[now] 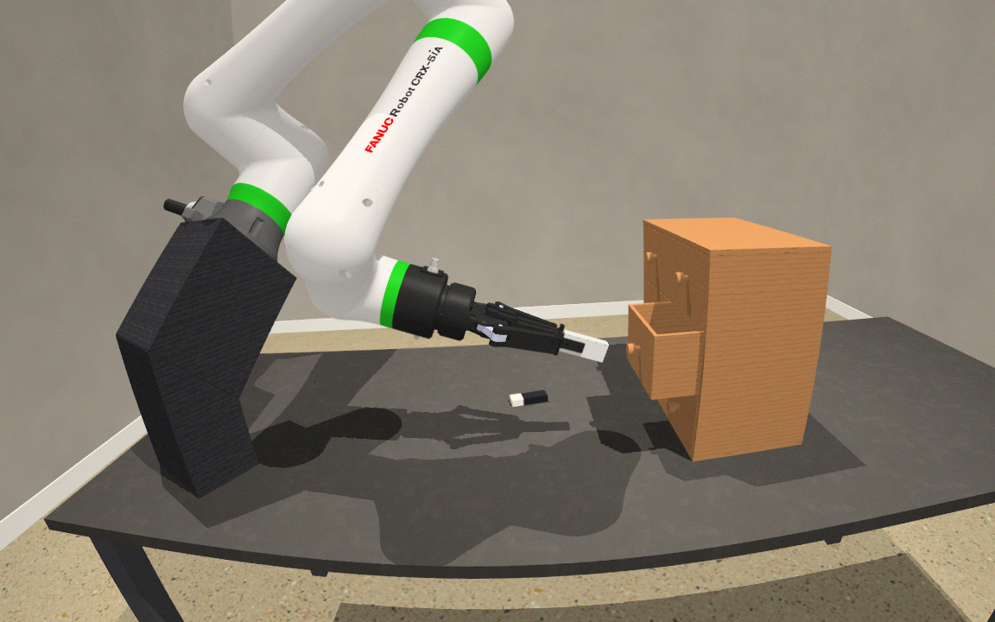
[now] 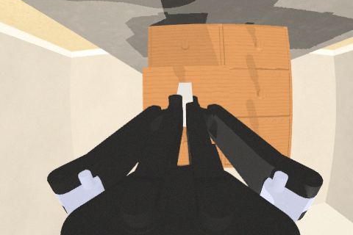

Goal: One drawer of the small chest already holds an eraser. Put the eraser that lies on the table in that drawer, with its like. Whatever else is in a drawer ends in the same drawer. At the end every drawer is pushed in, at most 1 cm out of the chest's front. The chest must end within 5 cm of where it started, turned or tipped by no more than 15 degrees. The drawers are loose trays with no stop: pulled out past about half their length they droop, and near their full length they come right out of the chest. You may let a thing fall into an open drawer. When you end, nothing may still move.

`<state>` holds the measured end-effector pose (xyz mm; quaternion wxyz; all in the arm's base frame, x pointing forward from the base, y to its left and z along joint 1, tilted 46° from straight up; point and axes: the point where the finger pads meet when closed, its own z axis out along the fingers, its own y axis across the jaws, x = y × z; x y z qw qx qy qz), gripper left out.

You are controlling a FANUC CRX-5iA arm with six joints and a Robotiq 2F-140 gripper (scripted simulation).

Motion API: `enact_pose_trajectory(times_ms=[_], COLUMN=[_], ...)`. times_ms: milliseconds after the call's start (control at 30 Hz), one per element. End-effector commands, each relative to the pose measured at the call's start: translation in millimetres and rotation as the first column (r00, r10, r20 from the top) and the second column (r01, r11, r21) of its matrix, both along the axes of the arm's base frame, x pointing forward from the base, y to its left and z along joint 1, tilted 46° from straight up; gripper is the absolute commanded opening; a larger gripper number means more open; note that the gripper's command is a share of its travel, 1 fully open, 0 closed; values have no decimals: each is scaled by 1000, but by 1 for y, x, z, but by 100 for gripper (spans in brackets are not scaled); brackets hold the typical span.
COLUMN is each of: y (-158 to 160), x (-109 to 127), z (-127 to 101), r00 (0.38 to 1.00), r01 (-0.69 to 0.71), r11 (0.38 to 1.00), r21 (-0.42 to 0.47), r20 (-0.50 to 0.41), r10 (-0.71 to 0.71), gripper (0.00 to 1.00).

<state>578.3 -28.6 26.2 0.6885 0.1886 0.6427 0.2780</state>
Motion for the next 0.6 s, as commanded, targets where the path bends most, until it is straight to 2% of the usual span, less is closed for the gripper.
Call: enact_pose_trajectory(times_ms=[0,567], y=[-1,-3], x=[3,20], z=[1,8], r00=[1000,1000], r01=[0,0], r11=[1000,1000], r21=[0,0], r20=[0,0], r10=[0,0], gripper=[0,0])
